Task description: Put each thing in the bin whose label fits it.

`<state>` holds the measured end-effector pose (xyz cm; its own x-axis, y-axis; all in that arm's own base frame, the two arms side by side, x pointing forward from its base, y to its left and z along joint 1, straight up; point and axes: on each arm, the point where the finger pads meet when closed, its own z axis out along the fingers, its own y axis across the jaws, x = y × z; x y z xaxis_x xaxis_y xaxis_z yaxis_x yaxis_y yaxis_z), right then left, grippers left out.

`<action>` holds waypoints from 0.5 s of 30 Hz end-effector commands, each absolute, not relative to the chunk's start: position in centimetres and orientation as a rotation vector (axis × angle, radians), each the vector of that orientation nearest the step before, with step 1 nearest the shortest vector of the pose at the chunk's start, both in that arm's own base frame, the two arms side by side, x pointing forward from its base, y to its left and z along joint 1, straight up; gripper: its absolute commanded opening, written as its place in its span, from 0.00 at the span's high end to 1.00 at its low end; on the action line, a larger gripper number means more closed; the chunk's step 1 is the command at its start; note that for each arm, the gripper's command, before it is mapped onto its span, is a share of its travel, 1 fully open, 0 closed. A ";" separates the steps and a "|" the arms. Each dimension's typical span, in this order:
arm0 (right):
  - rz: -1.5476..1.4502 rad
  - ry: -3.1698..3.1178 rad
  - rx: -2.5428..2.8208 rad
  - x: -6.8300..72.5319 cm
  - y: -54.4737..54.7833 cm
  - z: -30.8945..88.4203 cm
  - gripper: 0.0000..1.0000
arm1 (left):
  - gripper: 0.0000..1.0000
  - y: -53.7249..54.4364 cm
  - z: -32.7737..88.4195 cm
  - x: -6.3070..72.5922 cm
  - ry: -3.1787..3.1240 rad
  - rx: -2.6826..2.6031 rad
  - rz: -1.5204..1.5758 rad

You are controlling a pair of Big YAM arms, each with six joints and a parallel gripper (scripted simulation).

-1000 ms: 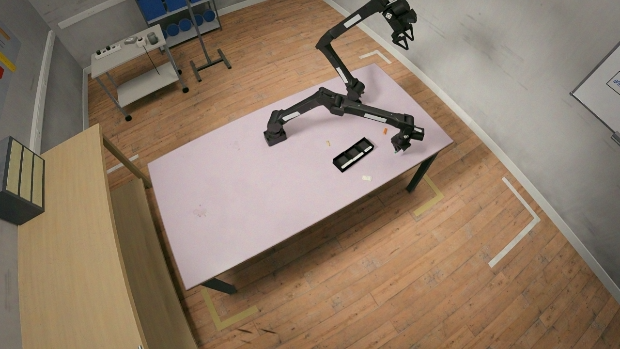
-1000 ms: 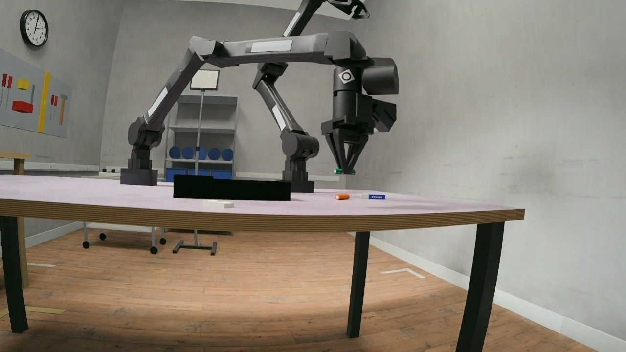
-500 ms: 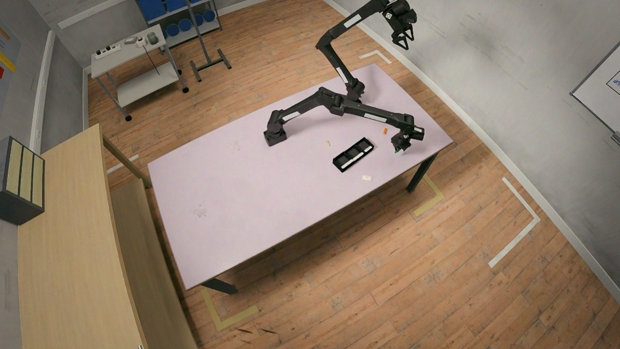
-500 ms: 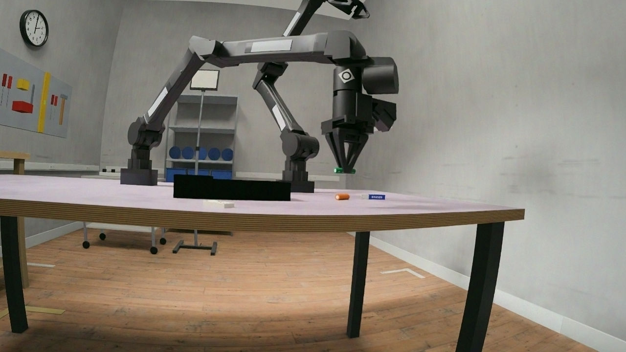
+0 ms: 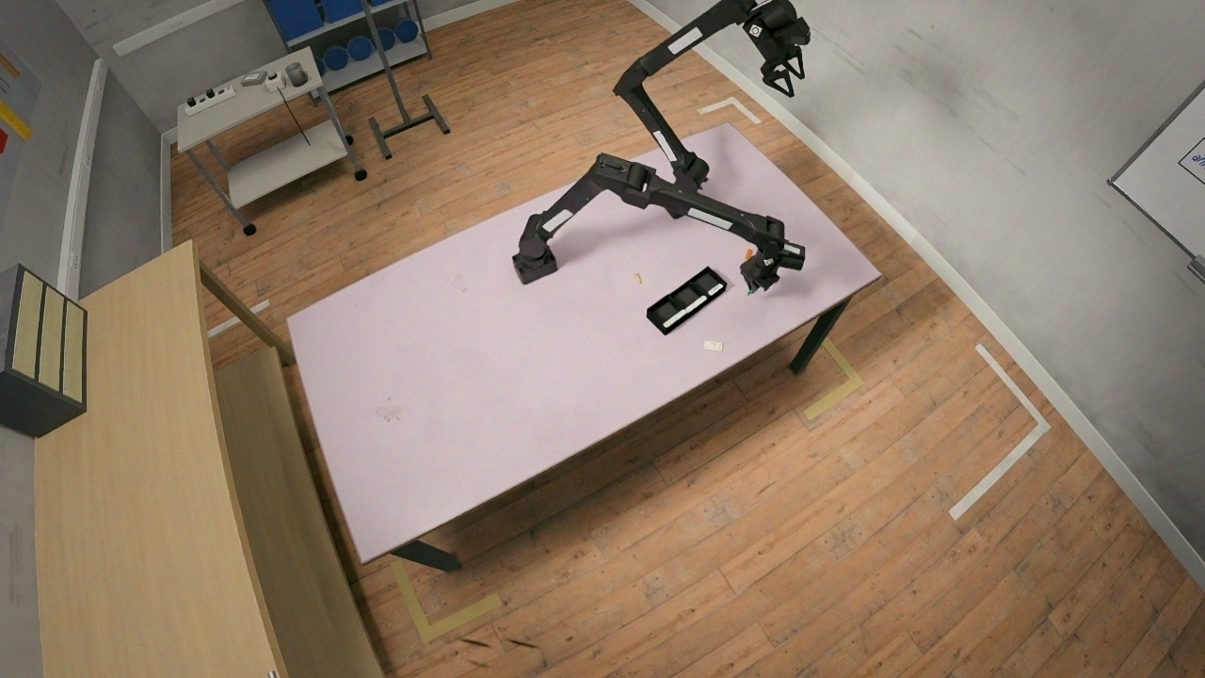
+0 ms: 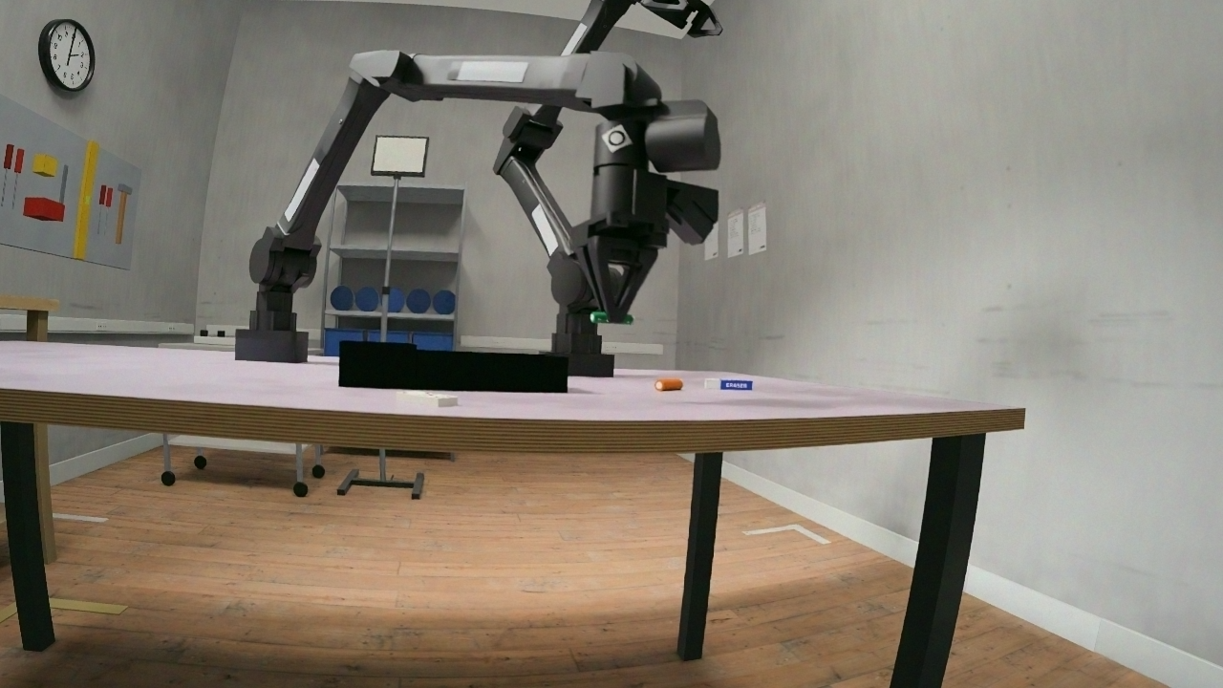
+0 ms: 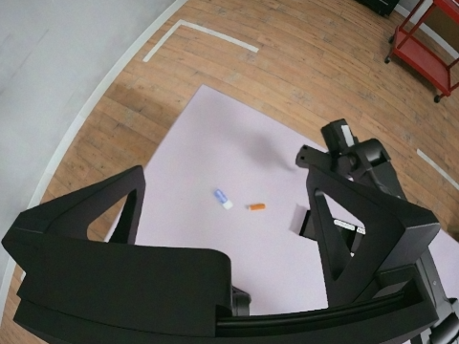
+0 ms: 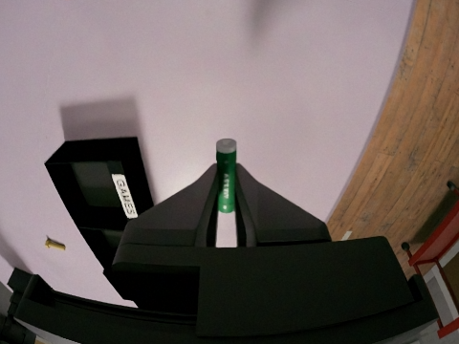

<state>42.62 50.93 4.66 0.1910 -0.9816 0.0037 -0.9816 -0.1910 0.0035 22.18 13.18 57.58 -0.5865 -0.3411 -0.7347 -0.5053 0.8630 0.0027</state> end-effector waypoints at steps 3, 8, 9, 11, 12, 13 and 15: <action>0.002 -2.026 2.462 43.4 48.6 5.8 0.96 | 0.00 12.1 60.3 21.1 2.192 -0.587 0.279; 0.003 -2.025 2.461 42.4 45.8 5.7 0.96 | 0.00 12.1 60.3 21.1 2.192 -0.587 0.279; 0.003 -2.025 2.461 42.2 45.2 5.6 0.96 | 0.00 12.1 60.3 21.1 2.192 -0.587 0.279; 0.004 -2.025 2.460 41.8 44.1 5.6 0.96 | 0.00 12.1 60.3 21.1 2.192 -0.587 0.279; 0.004 -2.024 2.460 41.6 43.5 5.5 0.96 | 0.00 12.1 60.3 21.1 2.192 -0.587 0.279; 0.004 -2.024 2.460 41.4 42.9 5.5 0.96 | 0.00 12.1 60.3 21.1 2.192 -0.587 0.279; 0.005 -2.024 2.460 41.2 42.4 5.5 0.96 | 0.00 12.1 60.3 21.1 2.192 -0.587 0.279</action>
